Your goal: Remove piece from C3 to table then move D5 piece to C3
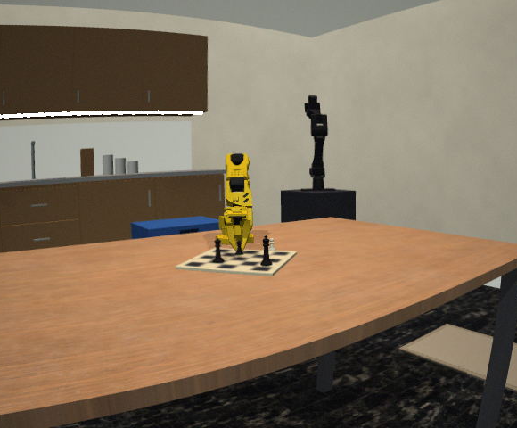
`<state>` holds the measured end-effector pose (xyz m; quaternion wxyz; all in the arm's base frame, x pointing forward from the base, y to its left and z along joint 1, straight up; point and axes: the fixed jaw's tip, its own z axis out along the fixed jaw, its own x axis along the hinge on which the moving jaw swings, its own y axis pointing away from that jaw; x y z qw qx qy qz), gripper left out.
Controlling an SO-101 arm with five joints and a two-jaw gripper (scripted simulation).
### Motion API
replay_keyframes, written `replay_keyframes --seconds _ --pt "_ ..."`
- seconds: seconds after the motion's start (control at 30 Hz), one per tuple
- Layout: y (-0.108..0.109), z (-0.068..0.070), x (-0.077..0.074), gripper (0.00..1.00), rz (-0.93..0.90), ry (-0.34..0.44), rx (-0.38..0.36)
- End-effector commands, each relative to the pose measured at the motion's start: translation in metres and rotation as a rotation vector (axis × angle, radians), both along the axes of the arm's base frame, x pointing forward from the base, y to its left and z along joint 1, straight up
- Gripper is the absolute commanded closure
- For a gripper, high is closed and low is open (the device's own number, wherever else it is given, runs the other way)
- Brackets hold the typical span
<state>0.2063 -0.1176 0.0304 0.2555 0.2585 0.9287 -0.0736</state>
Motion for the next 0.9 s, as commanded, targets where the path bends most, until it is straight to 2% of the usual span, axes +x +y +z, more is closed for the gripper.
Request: replay_keyframes --seconds 0.0,0.87 --pt "0.0009 0.0039 0.0031 1.0 0.014 -0.008 -0.007" --pt "0.0008 -0.0046 0.0032 1.0 0.014 -0.008 -0.007"
